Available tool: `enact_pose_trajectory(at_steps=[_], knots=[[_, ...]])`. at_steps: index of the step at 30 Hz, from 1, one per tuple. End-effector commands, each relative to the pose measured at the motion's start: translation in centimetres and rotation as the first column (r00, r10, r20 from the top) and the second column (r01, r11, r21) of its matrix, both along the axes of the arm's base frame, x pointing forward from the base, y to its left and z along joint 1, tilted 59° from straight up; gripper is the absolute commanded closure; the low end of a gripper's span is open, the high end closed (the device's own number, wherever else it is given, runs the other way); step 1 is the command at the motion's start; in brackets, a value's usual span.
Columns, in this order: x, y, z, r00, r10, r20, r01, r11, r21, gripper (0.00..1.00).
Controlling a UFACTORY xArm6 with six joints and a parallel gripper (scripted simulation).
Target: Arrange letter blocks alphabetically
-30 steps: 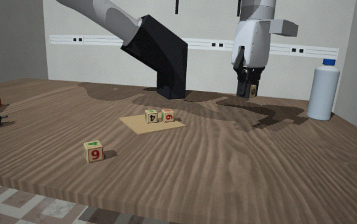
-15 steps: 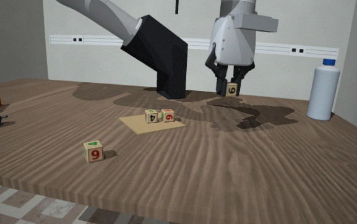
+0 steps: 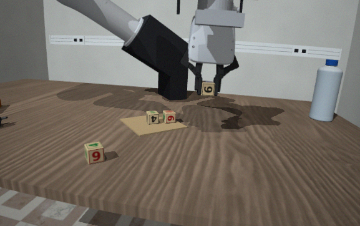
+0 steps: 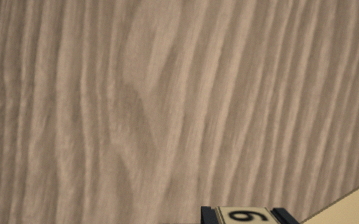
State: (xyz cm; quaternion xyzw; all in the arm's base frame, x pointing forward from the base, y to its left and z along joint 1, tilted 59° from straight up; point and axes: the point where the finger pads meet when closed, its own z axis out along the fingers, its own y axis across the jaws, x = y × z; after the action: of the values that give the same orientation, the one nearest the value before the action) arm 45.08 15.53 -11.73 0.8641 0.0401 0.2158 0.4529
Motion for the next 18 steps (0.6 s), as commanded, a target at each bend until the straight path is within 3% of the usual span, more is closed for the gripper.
enact_pose_trajectory(at_steps=[1,13,15,18], knots=[[-0.4,-1.0,1.6,0.992,-0.058,0.109,0.050,0.996,0.070,0.72],[-1.8,-4.1,4.9,0.918,-0.238,0.316,0.170,0.959,0.227,0.72],[-1.8,-4.1,4.9,0.918,-0.238,0.316,0.170,0.959,0.227,0.72],[-2.5,-5.2,6.0,0.874,-0.305,0.378,0.202,0.936,0.287,0.72]])
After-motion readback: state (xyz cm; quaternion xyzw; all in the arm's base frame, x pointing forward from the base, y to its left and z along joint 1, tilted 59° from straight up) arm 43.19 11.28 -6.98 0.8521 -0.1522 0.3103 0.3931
